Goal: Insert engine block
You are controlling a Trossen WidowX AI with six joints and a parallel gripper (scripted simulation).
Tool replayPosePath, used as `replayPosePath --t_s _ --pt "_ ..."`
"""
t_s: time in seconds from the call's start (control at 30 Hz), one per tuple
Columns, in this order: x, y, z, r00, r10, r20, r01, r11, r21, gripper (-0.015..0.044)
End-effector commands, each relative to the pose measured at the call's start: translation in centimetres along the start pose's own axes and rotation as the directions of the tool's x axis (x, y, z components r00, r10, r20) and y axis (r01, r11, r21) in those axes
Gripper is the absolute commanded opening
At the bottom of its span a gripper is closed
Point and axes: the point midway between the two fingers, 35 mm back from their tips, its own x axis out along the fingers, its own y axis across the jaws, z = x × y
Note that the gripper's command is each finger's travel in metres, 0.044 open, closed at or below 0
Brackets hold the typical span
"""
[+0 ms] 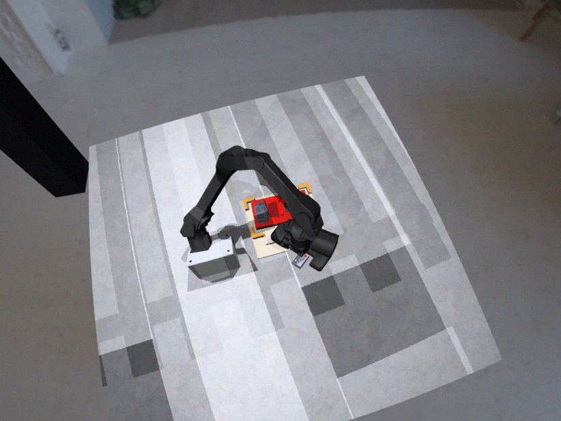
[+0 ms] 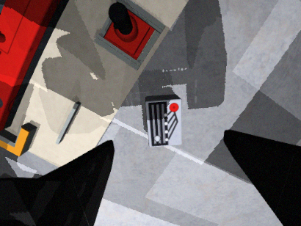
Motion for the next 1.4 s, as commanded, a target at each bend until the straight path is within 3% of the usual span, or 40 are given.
replayPosePath --t_s 0.0,0.8,1.17,1.37 --pt "0.6 -0.1 0.0 1.000 -0.005 0.008 0.005 1.000 0.007 0.0440" --pt "4.3 0.1 0.0 1.000 -0.004 0.010 0.004 1.000 0.007 0.0440" --pt "4.3 0.1 0.0 1.000 -0.004 0.010 0.004 1.000 0.007 0.0151" --pt "4.3 0.1 0.0 1.000 -0.004 0.010 0.004 1.000 0.007 0.0111"
